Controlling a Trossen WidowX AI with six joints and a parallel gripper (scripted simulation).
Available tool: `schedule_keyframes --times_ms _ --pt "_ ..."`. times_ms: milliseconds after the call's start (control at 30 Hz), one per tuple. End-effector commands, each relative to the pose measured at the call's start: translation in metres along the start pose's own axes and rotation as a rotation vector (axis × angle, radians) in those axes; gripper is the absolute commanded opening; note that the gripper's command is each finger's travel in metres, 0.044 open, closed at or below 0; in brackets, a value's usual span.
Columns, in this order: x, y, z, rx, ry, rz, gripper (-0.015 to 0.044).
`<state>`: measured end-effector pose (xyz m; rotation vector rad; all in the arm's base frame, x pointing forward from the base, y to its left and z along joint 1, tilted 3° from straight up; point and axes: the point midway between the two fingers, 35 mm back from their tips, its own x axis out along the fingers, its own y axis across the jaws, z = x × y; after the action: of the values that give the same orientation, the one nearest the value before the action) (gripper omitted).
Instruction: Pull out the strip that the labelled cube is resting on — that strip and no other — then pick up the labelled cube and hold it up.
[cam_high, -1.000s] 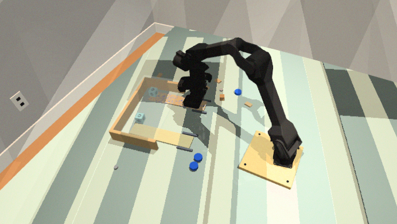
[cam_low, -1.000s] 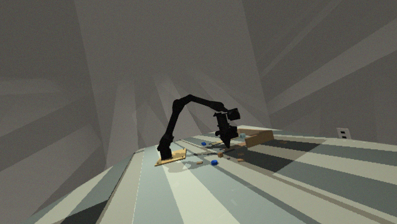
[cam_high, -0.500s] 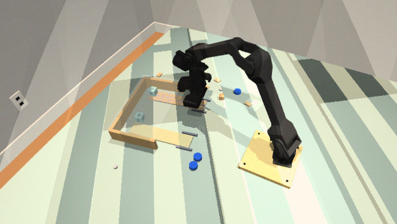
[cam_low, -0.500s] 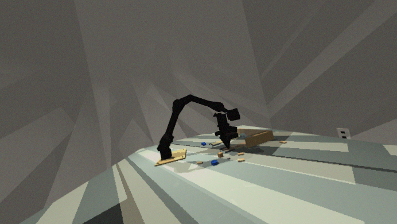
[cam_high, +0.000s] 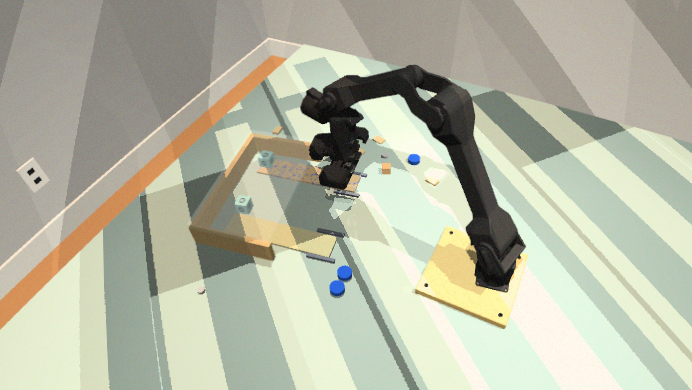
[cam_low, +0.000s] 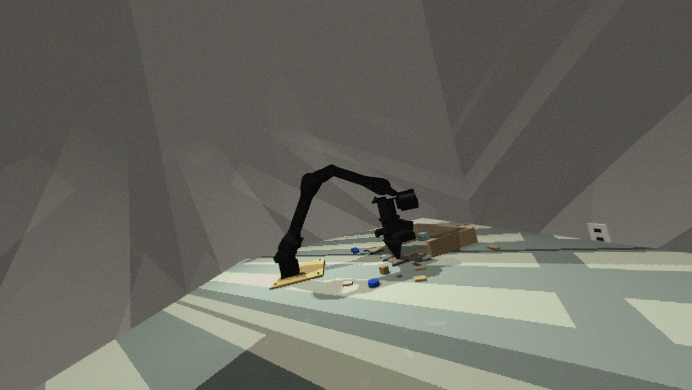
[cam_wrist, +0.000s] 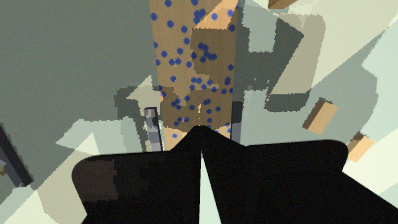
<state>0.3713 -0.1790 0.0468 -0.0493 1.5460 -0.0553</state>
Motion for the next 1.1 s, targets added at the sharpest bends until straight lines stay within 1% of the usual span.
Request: schedule_keyframes --times_ms 0,1067 --pt "0.0013 0.0008 0.0000 -0.004 -0.001 0.004 0.0000" --pt "0.0045 0.0006 0.0006 -0.004 -0.001 0.004 0.0000"
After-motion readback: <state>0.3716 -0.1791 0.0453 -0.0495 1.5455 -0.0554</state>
